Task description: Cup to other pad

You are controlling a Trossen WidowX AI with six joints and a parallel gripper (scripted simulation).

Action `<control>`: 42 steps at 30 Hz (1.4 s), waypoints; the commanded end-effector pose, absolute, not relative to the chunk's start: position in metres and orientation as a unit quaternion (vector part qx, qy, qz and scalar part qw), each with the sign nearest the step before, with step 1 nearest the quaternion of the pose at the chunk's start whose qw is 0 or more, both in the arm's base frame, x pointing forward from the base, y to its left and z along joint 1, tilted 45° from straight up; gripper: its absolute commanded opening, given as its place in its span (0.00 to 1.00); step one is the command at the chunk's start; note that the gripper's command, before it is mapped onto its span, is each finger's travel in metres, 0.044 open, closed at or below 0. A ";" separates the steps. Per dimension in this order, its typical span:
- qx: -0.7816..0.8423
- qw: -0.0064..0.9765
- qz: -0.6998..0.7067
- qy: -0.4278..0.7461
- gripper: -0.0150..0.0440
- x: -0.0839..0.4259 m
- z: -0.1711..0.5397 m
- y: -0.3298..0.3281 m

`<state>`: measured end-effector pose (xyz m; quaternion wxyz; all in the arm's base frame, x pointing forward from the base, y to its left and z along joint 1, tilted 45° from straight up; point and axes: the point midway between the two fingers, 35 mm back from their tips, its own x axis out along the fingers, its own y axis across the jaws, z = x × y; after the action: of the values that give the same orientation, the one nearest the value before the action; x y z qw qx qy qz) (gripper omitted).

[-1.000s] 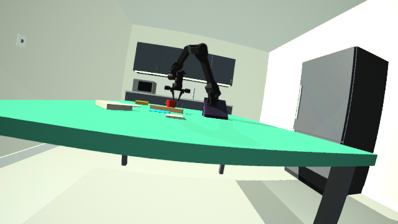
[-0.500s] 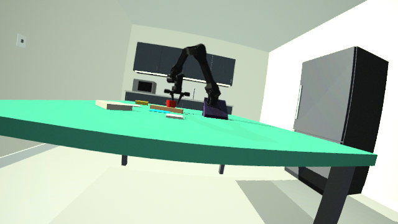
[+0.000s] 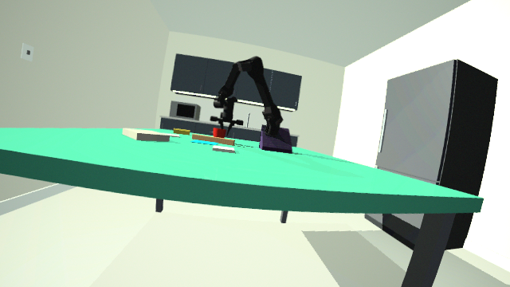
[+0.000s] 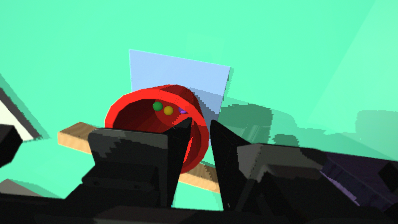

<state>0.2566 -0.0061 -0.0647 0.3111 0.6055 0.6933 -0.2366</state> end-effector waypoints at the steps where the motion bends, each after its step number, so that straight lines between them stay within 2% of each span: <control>1: 0.606 0.312 -0.236 0.693 0.36 0.257 -0.064 -0.006; 11: 0.606 0.312 -0.236 0.693 0.25 0.257 -0.064 -0.006; 30: 0.607 0.309 -0.237 0.693 0.25 0.260 -0.027 -0.044; 42: 0.609 0.307 -0.237 0.692 0.25 0.261 -0.027 -0.042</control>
<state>0.2613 -0.0424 -0.0271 0.3068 0.6091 0.6919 -0.2368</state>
